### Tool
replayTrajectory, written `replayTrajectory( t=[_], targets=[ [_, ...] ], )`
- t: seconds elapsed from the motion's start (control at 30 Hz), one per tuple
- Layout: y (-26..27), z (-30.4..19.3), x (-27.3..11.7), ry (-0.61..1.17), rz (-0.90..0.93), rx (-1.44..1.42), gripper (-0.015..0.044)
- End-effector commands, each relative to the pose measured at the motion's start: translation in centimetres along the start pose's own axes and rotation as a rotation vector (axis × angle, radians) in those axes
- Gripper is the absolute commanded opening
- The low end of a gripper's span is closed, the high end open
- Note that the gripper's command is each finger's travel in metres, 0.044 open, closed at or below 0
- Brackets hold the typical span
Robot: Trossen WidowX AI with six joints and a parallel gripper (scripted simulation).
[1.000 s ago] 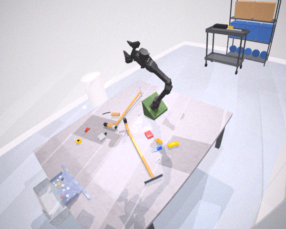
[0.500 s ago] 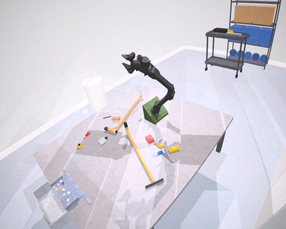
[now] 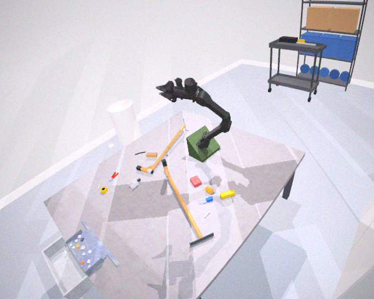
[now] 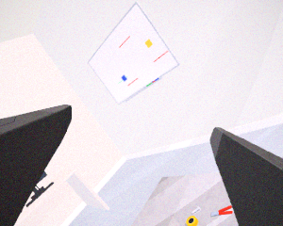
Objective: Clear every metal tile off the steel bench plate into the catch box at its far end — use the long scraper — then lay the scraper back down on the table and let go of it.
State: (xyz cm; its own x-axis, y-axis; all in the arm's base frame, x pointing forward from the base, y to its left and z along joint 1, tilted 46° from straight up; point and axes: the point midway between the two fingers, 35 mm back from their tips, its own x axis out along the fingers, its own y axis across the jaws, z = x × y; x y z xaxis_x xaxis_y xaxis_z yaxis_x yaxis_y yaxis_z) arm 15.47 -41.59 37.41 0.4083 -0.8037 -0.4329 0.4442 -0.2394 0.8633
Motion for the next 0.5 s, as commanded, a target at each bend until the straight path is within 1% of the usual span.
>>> replayTrajectory(
  t=[0.0,0.47],
  targets=[
    [-0.4,-2.2,-0.6,0.105,0.013,-0.098,0.0440],
    [-1.4,-8.3,-3.1,0.404,0.109,-0.368,0.0440]
  ],
)
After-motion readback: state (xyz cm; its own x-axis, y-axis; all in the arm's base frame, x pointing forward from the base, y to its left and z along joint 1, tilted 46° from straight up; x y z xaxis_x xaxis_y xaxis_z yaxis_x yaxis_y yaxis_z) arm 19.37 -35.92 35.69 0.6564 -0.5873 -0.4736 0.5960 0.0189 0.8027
